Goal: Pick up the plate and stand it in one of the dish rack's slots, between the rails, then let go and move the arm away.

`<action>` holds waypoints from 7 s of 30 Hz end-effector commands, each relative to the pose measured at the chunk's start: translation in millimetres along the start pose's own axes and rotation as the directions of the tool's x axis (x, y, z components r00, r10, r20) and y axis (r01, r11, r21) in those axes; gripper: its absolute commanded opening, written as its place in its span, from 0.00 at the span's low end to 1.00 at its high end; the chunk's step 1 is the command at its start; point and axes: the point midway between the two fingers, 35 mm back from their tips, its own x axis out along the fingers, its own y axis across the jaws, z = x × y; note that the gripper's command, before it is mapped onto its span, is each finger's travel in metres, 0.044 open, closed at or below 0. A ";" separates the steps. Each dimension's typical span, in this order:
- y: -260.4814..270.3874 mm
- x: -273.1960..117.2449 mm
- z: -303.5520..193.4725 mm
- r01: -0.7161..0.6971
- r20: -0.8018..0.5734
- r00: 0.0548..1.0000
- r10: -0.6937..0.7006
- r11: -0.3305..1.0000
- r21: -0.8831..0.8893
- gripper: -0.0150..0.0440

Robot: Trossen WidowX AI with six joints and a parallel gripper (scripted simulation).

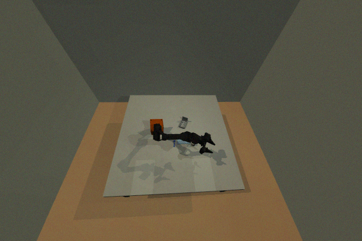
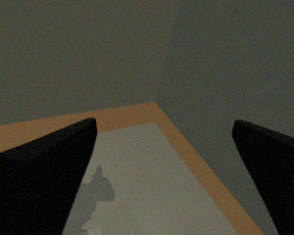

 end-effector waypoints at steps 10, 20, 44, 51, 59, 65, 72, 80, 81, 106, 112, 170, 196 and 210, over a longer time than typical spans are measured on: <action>79.6 -8.9 -56.3 -0.196 -0.206 0.958 0.200 0.980 0.037 0.93; 152.3 -44.4 -130.3 -0.356 -0.460 0.816 0.350 0.931 0.078 0.93; 211.5 -211.6 -286.7 -0.515 -0.941 0.271 0.201 0.856 0.034 0.93; 208.8 -221.7 -293.4 -0.522 -0.955 0.244 0.169 0.853 0.018 0.93; 211.5 -218.3 -304.7 -0.522 -0.955 0.243 0.170 0.853 0.018 0.93; 213.2 -215.8 -314.1 -0.521 -0.955 0.243 0.170 0.853 0.019 0.93; 214.8 -213.3 -325.1 -0.521 -0.955 0.244 0.170 0.853 0.019 0.93; 216.1 -210.9 -337.7 -0.521 -0.955 0.244 0.168 0.853 0.017 0.93; 216.2 -210.7 -339.3 -0.521 -0.955 0.244 0.168 0.853 0.017 0.93; 216.6 -209.3 -349.5 -0.522 -0.955 0.245 0.167 0.853 0.015 0.75; 217.4 -209.6 -341.8 -0.522 -0.955 0.244 0.170 0.852 0.018 0.55; 262.2 -329.1 -192.8 -0.115 -0.956 0.238 0.174 0.982 0.150 0.25; 286.2 -331.6 -258.0 -0.527 -0.916 -0.146 0.375 0.754 0.393 0.25; 298.8 -331.6 -283.2 -0.670 -0.797 -0.292 0.528 0.483 0.565 0.25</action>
